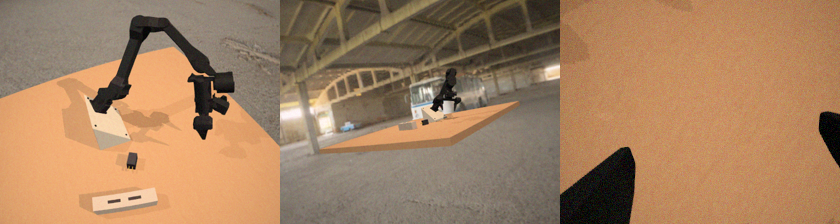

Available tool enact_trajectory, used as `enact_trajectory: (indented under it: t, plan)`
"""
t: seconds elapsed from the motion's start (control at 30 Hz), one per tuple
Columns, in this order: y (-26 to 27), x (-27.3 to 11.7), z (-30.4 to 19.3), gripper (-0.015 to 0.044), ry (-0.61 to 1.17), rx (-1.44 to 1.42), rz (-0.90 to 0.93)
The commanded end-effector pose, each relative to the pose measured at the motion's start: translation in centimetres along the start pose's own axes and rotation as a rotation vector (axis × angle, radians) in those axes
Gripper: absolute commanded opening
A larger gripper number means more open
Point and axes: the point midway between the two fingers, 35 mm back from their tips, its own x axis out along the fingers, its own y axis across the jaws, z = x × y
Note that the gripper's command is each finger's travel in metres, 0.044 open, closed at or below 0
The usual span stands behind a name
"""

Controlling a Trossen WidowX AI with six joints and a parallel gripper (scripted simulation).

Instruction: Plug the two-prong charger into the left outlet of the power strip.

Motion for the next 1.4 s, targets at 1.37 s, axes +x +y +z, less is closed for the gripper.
enact_trajectory:
  t: [1.37]
  plan:
    - [-14.1, 2.1, -15.4, 0.0440, 0.439, 0.810, -0.046]
